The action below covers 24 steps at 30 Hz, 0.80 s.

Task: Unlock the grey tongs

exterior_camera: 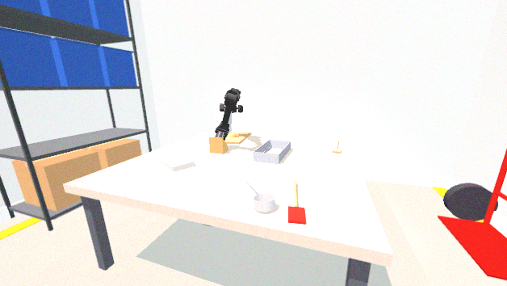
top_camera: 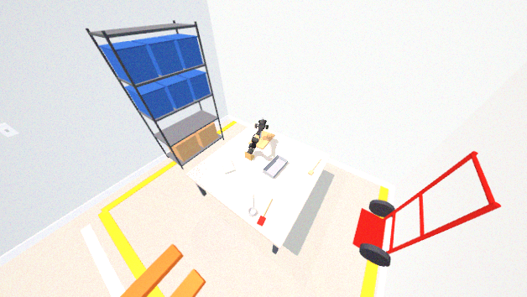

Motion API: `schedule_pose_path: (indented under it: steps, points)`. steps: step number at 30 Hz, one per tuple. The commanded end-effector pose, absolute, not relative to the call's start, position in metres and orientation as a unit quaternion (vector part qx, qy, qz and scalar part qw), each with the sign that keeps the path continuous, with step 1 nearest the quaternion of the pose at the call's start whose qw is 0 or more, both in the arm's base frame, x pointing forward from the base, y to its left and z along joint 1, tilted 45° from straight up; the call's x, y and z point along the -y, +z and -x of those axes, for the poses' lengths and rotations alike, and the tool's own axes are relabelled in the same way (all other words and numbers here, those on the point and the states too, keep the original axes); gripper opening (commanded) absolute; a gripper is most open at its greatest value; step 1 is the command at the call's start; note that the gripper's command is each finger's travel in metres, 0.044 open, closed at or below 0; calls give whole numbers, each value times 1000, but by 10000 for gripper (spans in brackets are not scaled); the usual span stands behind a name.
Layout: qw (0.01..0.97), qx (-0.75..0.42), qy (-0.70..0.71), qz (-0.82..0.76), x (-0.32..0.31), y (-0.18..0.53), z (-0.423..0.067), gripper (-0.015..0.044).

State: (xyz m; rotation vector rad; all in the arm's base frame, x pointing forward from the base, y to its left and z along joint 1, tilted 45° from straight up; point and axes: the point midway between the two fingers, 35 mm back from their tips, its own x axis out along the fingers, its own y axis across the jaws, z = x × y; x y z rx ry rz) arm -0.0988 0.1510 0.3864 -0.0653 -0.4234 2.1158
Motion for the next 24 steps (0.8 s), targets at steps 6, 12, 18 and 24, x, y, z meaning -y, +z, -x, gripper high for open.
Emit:
schedule_pose_path:
  steps: [6, 12, 18, 24]
  points:
    - [461, 261, 848, -30, -132, 389, 95, -150]
    - [460, 267, 846, -33, -131, 389, 94, -150]
    - [460, 267, 846, -33, -131, 389, 94, -150]
    - [460, 267, 846, -33, -131, 389, 94, -150]
